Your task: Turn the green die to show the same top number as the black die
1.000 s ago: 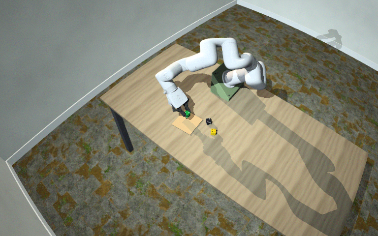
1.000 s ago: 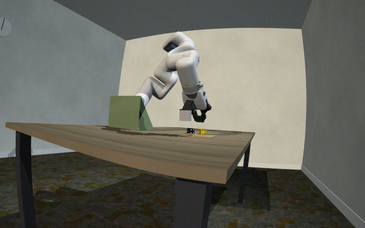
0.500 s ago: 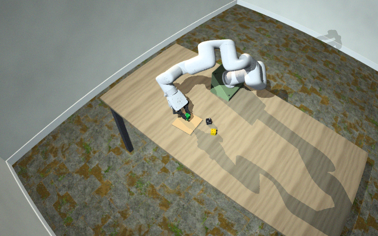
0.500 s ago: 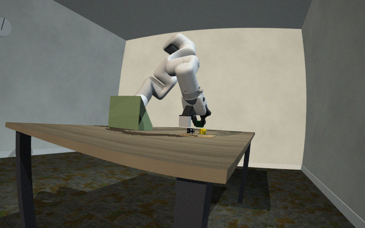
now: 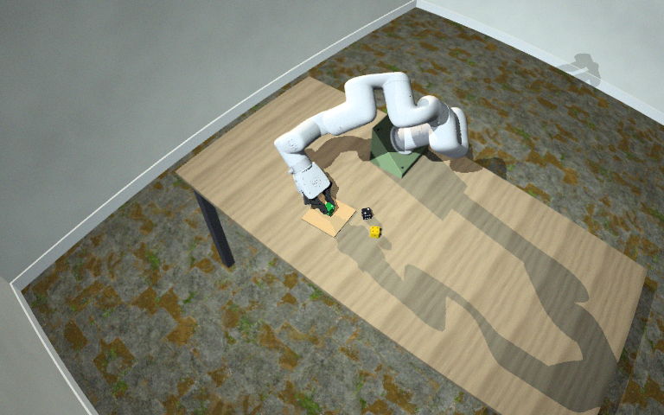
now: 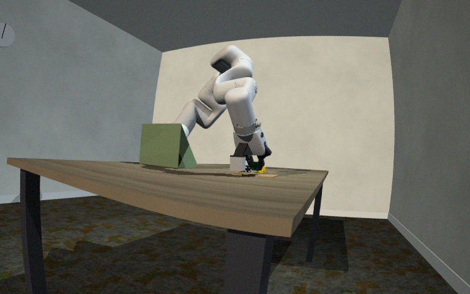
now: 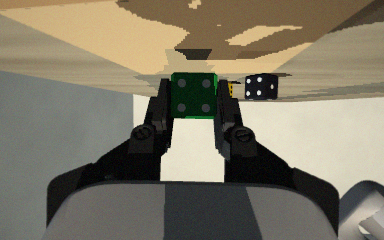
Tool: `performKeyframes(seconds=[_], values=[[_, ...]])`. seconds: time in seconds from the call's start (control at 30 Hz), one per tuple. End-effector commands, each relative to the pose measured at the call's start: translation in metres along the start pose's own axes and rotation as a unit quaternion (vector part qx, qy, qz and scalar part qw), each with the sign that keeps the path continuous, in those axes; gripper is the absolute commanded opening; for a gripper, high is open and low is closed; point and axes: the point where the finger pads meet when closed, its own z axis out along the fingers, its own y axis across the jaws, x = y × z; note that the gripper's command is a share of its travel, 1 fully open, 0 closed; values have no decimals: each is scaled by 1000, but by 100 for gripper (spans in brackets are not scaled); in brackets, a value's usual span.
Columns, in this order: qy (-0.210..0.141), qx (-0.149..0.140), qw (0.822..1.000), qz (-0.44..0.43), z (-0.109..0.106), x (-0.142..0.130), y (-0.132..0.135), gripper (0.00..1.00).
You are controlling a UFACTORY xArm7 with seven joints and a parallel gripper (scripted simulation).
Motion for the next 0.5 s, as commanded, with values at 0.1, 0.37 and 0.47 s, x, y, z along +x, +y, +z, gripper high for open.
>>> performKeyframes(seconds=[0.1, 0.37, 0.47], values=[[2, 1, 1000, -1, 1, 3, -1, 27], [2, 1, 1000, -1, 4, 6, -1, 27], [2, 1, 1000, -1, 5, 6, -1, 27]])
